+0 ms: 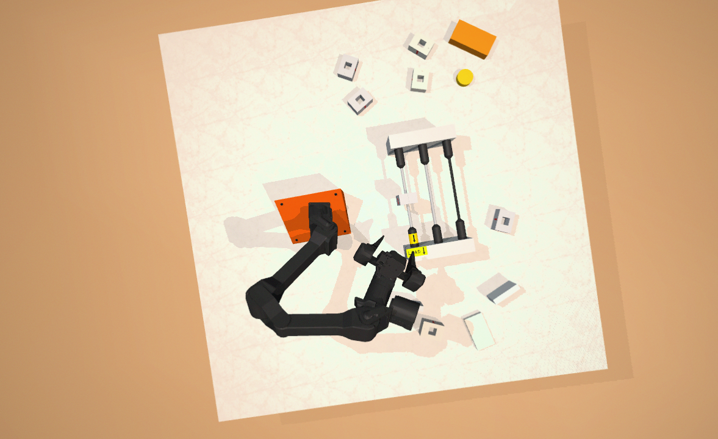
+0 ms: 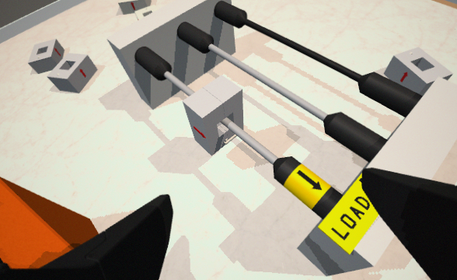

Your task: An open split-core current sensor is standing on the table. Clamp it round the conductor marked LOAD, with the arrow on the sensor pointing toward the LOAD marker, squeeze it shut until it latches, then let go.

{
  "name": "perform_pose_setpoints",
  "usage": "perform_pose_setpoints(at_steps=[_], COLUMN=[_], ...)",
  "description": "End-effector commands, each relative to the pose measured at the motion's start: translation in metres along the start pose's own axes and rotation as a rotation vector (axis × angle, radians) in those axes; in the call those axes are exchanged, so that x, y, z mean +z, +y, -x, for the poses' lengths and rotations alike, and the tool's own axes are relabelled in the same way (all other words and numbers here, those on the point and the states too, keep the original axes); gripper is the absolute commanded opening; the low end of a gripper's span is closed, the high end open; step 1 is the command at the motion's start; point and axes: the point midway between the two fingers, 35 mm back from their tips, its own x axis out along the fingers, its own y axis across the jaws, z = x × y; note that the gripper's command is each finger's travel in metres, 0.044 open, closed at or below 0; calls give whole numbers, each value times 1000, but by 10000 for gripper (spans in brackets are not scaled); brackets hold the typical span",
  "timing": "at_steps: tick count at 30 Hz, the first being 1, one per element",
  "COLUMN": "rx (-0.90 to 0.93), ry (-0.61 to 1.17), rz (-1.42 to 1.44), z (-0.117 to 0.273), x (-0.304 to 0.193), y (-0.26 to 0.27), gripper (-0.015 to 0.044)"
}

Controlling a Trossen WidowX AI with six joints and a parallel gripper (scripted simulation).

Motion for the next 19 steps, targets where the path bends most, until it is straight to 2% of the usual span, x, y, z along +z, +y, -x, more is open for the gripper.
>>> perform_pose_setpoints(at_steps=[1, 14, 18, 19], rx=[2, 6, 72, 28], ry=[3, 6, 78, 23], rz=[-5, -19, -290, -120], z=[0, -1, -12, -4], x=[0, 1, 5, 2], y=[-1, -1, -1, 0], gripper=[440, 440, 440, 440])
